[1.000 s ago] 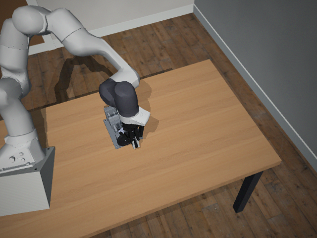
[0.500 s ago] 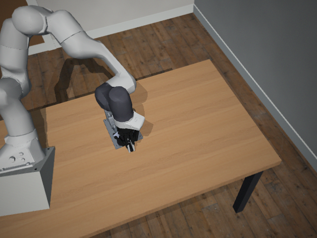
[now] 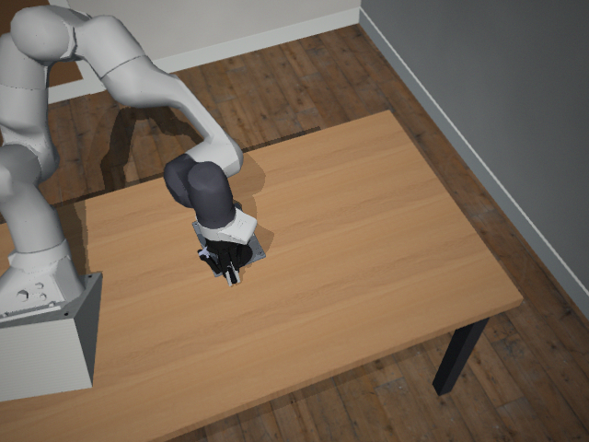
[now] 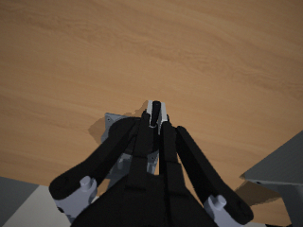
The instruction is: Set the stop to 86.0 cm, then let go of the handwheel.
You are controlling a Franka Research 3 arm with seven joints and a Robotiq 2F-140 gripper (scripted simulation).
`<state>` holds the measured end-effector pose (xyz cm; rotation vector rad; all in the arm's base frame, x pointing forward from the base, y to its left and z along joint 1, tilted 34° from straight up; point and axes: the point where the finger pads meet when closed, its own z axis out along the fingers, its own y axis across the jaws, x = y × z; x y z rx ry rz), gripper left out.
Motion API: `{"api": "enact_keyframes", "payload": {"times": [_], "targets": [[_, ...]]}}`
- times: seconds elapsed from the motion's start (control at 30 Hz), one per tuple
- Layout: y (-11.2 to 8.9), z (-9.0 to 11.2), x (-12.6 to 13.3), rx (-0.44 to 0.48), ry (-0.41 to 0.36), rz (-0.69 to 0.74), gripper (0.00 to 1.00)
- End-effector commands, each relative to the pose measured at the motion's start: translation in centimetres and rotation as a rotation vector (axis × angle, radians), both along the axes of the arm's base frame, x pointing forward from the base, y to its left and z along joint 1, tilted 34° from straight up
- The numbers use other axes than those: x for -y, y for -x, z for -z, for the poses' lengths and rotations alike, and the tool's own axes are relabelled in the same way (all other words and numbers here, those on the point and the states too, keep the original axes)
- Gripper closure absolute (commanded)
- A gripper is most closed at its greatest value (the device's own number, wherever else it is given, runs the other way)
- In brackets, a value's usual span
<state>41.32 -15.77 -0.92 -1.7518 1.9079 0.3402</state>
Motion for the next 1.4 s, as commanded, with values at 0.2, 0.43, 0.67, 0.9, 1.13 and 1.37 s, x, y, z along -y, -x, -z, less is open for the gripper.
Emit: {"api": "enact_keyframes", "payload": {"times": [0.2, 0.43, 0.67, 0.9, 1.13, 1.37], "targets": [[1.4, -1.5, 0.9, 0.005, -0.001, -0.011, 0.96], [1.3, -3.5, 2.2, 0.005, -0.001, -0.011, 0.96], [0.6, -4.5, 2.8, 0.005, -0.001, -0.011, 0.96], [-0.6, -5.1, 3.2, 0.005, -0.001, -0.011, 0.96], [-1.5, -5.3, 3.4, 0.005, -0.001, -0.011, 0.96], [-2.9, -5.3, 3.3, 0.005, -0.001, -0.011, 0.96]]}}
